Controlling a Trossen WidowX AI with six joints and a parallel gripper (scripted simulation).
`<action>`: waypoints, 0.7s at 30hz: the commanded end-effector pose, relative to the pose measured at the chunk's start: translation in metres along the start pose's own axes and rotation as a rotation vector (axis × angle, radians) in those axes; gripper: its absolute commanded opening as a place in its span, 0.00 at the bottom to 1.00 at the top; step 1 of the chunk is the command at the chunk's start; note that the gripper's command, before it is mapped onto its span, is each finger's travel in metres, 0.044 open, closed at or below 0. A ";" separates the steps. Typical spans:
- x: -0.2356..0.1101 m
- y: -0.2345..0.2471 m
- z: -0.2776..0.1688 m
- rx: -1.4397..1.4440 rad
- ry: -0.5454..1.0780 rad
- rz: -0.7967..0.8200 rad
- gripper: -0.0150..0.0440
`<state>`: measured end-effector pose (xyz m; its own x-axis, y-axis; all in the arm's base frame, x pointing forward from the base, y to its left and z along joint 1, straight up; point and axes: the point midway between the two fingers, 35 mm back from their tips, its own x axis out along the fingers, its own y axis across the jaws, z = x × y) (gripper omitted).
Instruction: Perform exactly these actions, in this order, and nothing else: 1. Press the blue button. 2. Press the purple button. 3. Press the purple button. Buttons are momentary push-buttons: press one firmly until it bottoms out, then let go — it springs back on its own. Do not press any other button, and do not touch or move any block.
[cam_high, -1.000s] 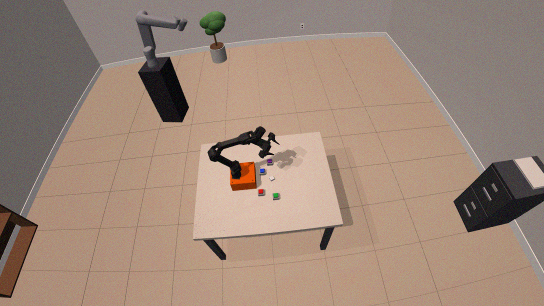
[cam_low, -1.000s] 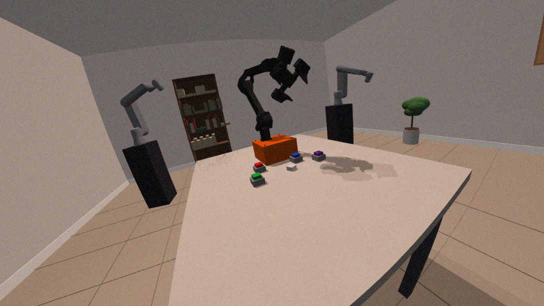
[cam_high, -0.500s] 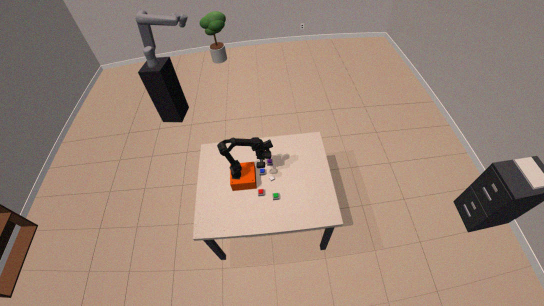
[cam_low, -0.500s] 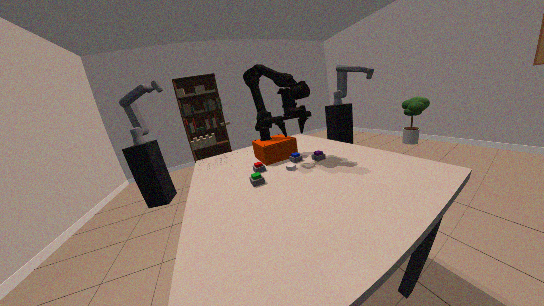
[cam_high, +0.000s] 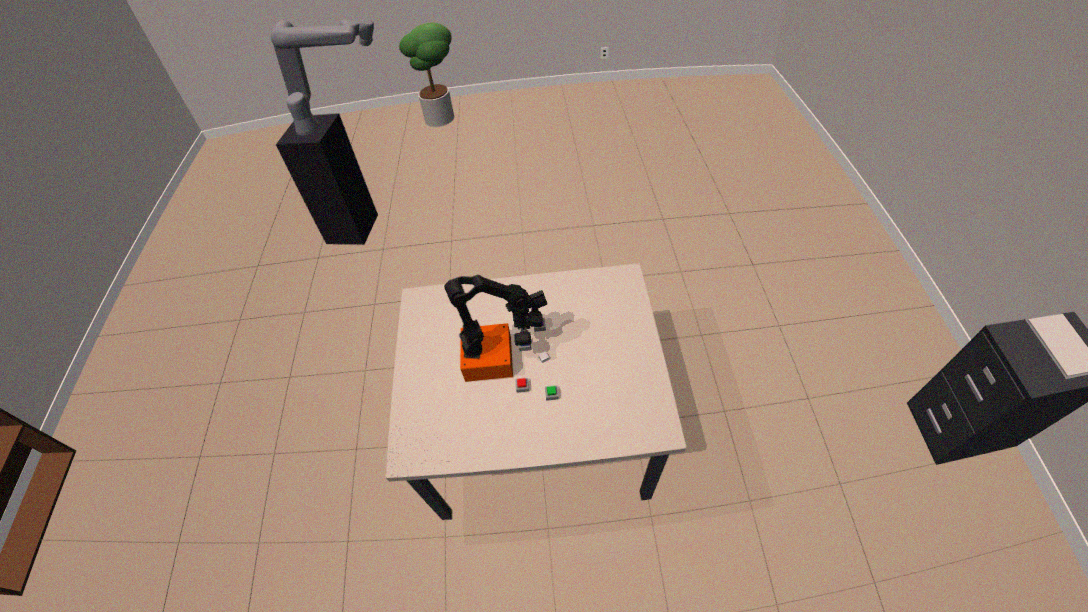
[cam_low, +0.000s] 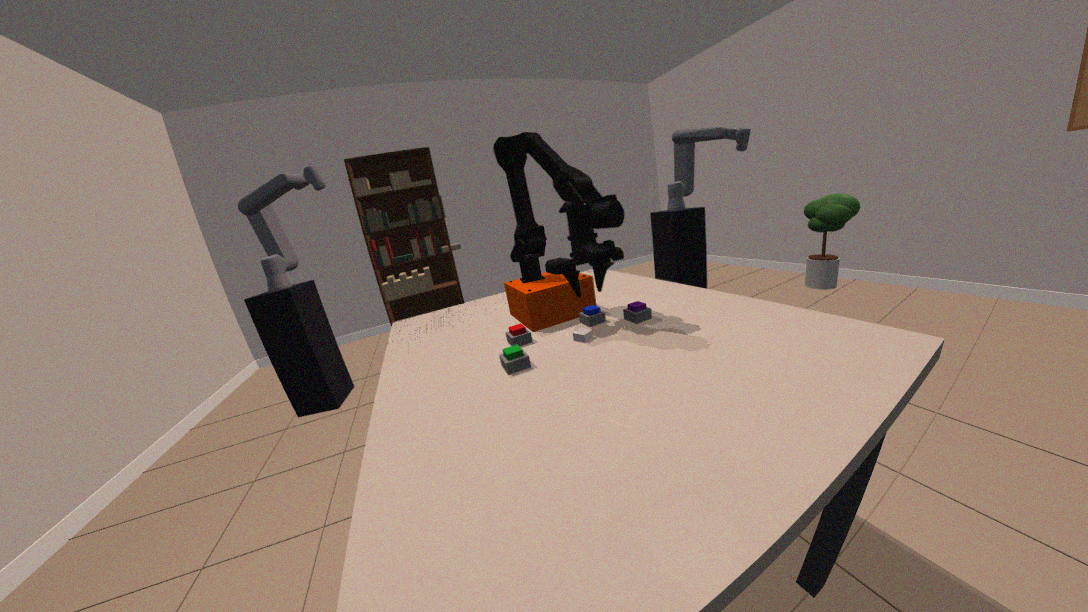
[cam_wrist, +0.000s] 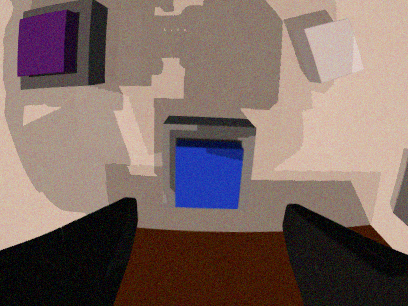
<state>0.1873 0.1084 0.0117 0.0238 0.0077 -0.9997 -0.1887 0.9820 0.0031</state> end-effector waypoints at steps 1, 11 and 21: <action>0.011 0.000 -0.003 -0.006 0.004 0.004 0.49; 0.011 0.000 -0.003 -0.006 0.004 0.004 0.29; 0.021 0.000 -0.002 -0.006 0.005 0.003 0.29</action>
<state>0.1897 0.1100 -0.0014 0.0375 0.0169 -0.9992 -0.1897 0.9818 0.0095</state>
